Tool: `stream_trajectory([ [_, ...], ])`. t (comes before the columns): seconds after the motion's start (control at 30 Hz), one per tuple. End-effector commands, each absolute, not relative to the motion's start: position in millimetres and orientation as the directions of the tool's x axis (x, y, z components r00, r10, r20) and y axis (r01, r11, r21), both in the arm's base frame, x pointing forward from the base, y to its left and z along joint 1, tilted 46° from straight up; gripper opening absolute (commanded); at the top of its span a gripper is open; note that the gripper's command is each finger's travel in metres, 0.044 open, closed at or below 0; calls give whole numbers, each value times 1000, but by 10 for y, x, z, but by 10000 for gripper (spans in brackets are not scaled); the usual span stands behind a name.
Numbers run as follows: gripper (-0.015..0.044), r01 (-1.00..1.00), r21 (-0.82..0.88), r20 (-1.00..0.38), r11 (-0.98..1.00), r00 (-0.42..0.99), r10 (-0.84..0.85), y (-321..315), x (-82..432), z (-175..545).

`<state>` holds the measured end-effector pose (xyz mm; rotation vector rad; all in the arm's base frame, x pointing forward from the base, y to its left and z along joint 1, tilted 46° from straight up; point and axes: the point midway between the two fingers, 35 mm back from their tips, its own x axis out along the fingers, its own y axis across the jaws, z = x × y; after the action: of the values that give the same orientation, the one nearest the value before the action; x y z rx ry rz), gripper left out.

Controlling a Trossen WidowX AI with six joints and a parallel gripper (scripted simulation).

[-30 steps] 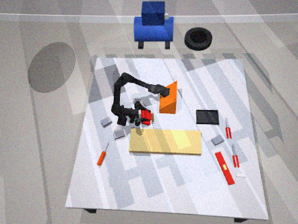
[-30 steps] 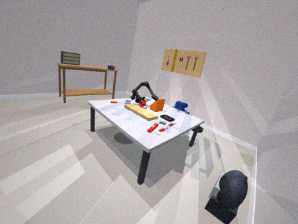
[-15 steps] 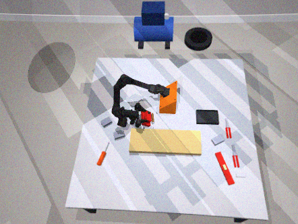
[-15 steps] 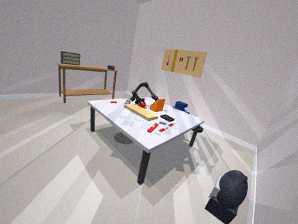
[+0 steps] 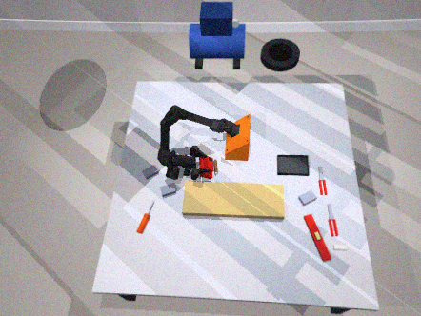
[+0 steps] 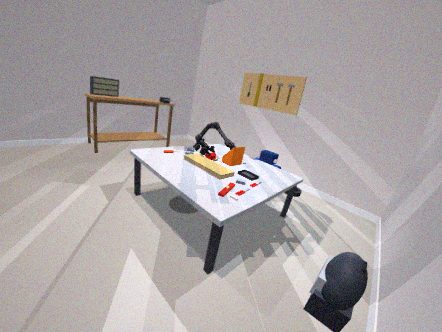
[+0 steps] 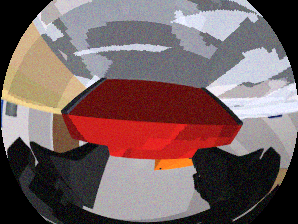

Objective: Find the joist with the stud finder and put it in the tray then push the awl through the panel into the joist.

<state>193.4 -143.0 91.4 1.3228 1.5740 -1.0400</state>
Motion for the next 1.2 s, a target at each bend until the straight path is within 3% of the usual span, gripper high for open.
stream_trajectory([
  [0.0,379,990,-90,-942,108,-119,313,-1464,1938,909],
  [1.17,379,990,-89,-942,108,-119,313,-1490,1941,924],
])
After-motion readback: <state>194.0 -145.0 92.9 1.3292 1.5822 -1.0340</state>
